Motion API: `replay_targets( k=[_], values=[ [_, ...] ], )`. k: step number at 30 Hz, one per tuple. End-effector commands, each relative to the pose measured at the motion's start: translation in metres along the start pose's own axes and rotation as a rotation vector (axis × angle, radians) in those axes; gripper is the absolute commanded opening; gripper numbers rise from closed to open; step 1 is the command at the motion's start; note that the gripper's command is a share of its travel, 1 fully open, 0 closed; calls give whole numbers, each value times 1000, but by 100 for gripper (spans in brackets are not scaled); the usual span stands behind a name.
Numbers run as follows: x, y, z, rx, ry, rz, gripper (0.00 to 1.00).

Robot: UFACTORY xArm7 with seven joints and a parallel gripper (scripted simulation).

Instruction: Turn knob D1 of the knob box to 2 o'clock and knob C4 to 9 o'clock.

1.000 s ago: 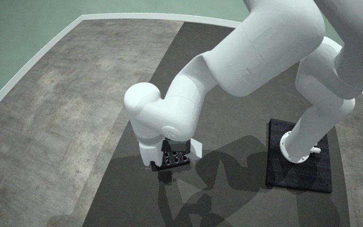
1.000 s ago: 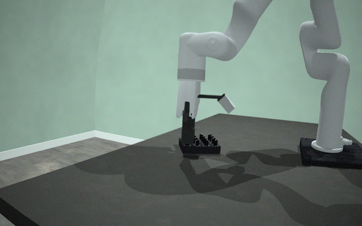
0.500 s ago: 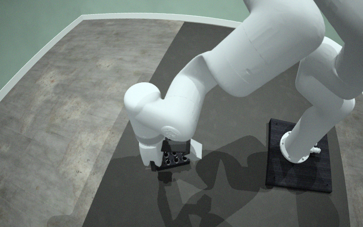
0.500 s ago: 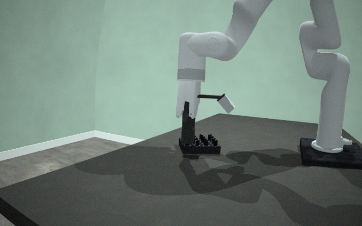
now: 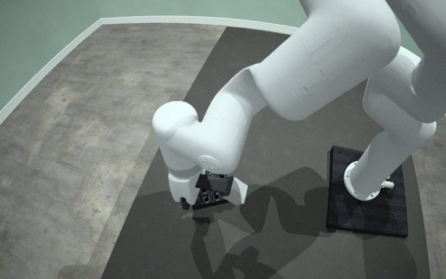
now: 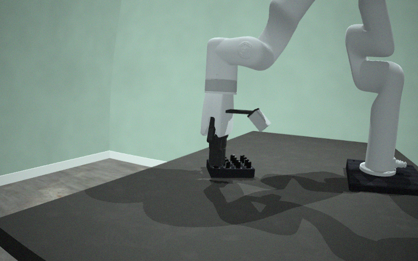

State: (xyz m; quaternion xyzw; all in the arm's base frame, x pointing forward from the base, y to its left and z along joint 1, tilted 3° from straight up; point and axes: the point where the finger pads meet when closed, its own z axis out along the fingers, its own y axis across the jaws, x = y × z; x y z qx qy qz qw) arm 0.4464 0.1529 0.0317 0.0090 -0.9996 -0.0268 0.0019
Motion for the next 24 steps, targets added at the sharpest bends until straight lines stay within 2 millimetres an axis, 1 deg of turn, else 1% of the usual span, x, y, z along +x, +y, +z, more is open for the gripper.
replay_targets(
  k=[1, 6, 8, 19, 23, 24],
  values=[
    [-2, 0, -1, 1, -4, 99, 8],
    [-2, 0, -1, 1, -4, 227, 8],
    [-2, 0, -1, 1, -4, 227, 8],
    [-2, 0, -1, 0, -4, 514, 8],
    [-2, 0, -1, 0, -4, 602, 8],
    [-2, 0, -1, 0, -4, 602, 8]
  ],
)
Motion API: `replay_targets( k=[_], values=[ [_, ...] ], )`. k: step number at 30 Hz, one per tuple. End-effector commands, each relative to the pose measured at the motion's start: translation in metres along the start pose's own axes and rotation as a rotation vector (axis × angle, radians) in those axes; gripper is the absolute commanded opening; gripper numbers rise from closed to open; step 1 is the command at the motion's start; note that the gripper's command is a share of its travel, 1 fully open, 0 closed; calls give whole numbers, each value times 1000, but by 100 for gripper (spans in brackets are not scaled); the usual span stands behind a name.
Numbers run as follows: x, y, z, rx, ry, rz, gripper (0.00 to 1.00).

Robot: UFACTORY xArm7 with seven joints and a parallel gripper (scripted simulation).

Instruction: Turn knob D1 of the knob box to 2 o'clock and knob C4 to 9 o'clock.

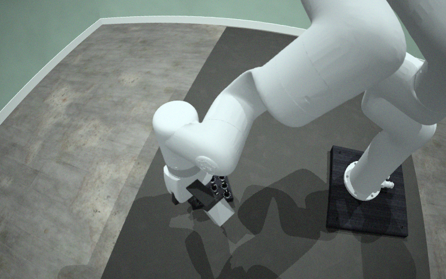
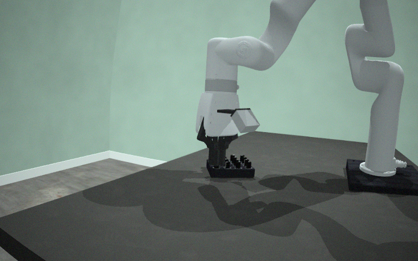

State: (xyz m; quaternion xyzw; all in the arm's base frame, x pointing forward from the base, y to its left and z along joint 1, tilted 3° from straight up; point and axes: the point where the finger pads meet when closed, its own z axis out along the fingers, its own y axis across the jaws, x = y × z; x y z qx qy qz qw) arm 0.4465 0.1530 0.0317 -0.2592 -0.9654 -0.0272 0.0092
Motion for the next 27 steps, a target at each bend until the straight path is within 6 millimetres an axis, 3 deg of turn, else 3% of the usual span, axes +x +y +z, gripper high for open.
replay_targets(
  k=[1, 12, 27],
  values=[
    [-1, 1, -1, 2, -5, 59, 8],
    [-1, 1, -1, 2, -6, 210, 8],
    [-1, 1, -1, 2, -6, 235, 8]
  ],
)
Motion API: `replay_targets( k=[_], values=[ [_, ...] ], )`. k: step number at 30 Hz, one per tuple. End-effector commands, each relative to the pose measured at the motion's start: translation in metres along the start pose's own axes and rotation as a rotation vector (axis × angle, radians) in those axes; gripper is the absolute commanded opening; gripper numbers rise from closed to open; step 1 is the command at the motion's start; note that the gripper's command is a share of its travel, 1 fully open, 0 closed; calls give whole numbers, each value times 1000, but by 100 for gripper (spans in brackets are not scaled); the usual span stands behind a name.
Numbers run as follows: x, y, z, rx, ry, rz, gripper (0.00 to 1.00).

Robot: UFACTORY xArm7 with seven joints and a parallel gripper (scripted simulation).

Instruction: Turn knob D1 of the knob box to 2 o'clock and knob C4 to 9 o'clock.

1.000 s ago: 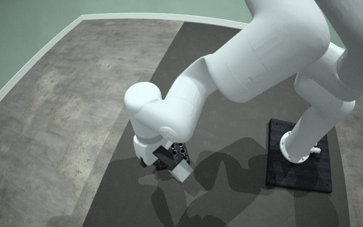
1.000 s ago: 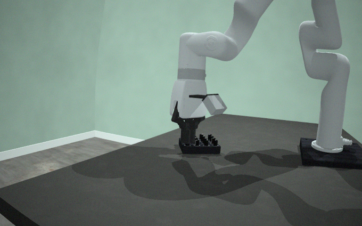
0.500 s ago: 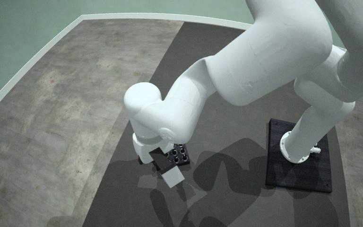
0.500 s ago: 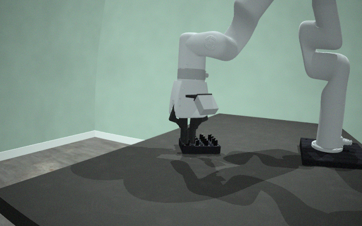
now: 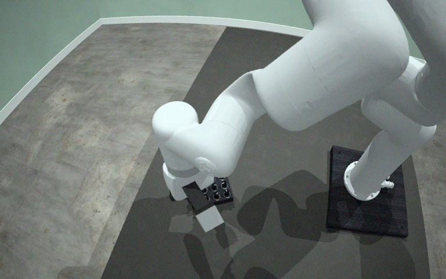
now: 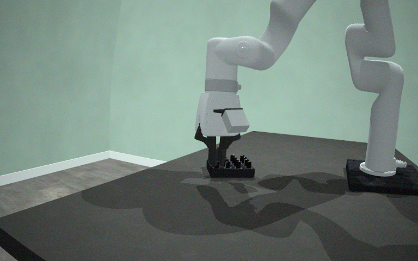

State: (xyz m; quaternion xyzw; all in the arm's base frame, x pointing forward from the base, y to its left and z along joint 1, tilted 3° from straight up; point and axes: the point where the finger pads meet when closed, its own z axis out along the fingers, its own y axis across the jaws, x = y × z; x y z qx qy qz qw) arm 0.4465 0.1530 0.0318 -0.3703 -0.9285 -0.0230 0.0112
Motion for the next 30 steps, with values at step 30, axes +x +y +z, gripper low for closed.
replay_targets(
  k=[30],
  values=[
    [-1, 1, -2, -4, -2, 1, 19]
  ],
)
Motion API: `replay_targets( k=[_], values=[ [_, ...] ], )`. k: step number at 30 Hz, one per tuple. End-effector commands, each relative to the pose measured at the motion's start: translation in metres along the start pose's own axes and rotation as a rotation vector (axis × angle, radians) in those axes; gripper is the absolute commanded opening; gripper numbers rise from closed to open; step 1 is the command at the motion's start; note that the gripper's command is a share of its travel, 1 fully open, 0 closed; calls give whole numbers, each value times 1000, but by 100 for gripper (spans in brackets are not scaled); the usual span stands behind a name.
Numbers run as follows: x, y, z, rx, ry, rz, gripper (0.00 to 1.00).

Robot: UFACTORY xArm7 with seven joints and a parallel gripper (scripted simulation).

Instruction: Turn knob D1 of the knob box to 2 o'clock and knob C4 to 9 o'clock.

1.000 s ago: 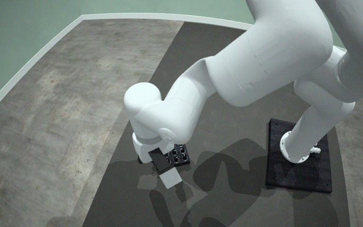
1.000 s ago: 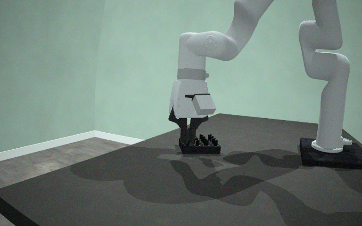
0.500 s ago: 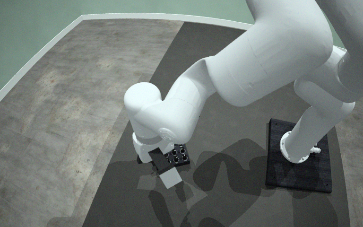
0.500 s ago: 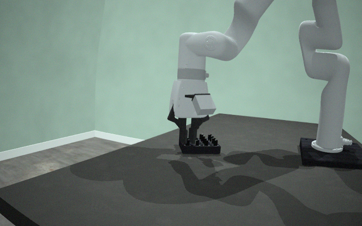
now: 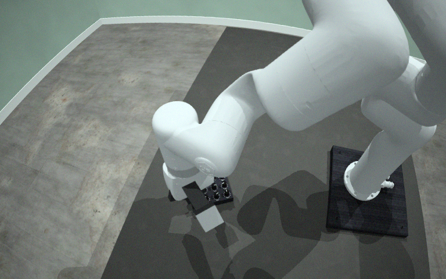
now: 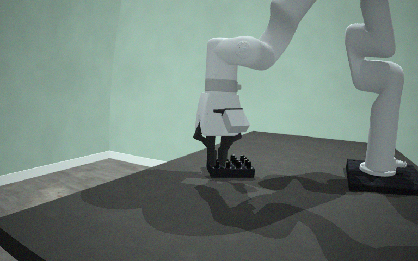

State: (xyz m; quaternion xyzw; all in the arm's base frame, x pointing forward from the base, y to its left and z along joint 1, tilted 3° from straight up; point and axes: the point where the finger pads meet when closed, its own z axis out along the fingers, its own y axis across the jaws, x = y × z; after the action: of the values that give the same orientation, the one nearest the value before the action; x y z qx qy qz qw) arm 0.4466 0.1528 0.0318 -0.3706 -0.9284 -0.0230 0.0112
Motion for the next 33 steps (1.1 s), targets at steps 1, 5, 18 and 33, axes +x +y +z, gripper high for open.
replay_targets(
  k=[1, 5, 18, 33],
  values=[
    [-1, 1, -2, -4, -1, 0, 19],
    [-1, 1, -7, -4, -1, 0, 19],
    [-1, 1, -34, -4, -1, 0, 19],
    [-1, 1, -37, -4, -1, 0, 19]
  ],
)
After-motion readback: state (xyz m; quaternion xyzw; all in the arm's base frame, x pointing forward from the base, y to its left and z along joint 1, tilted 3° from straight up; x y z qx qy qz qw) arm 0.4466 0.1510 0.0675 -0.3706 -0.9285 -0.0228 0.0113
